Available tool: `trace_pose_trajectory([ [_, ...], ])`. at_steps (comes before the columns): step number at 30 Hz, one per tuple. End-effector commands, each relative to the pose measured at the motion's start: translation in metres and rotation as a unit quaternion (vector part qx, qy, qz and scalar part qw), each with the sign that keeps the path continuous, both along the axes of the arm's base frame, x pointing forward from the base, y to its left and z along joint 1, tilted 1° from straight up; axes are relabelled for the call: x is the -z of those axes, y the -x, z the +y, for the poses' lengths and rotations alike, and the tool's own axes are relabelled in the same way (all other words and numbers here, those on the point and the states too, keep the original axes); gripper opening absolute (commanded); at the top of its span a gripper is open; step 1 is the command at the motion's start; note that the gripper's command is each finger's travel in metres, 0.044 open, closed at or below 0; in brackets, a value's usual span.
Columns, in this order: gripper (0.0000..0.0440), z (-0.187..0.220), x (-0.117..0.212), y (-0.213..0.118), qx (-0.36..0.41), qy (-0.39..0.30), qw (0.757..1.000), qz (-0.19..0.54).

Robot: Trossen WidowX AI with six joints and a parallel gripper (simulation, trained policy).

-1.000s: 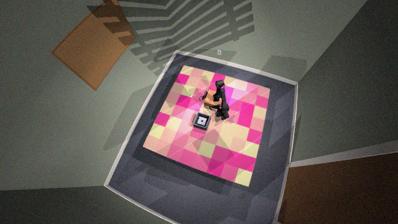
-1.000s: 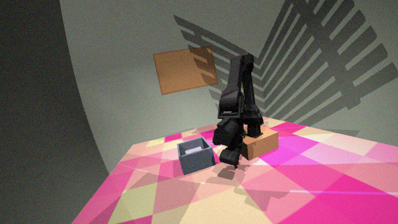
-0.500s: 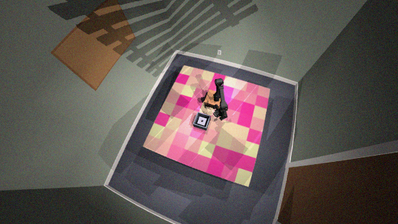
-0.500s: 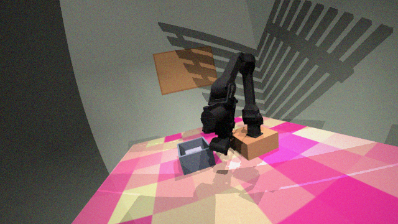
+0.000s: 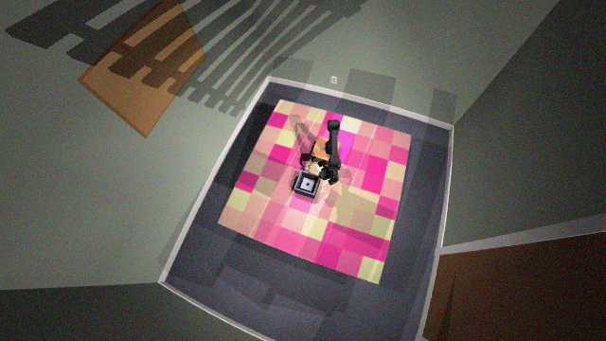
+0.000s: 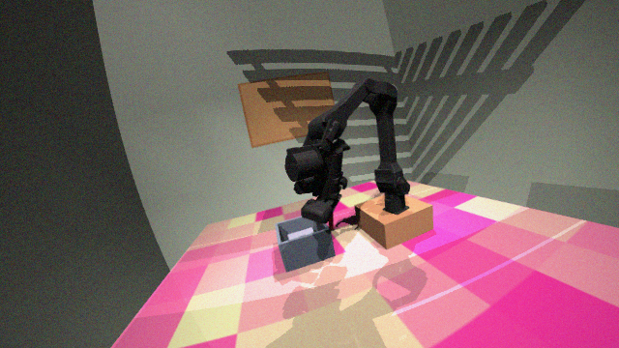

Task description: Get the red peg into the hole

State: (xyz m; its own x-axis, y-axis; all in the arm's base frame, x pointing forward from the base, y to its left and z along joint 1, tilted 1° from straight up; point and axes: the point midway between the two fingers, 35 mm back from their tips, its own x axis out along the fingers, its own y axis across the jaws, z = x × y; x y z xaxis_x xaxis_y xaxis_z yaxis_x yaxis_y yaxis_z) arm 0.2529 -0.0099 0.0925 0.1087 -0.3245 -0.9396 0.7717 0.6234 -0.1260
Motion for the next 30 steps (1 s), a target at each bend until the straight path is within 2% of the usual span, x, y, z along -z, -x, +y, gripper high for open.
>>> trace_pose_trajectory([
  [1, 0.0000, -0.011, -0.004, -0.007, 0.007, -0.001, 1.000, -0.002],
  [15, 0.0000, -0.061, -0.005, -0.031, 0.049, -0.010, 0.999, -0.020],
  [30, 0.0000, -0.109, 0.012, -0.052, 0.094, -0.026, 0.995, -0.039],
])
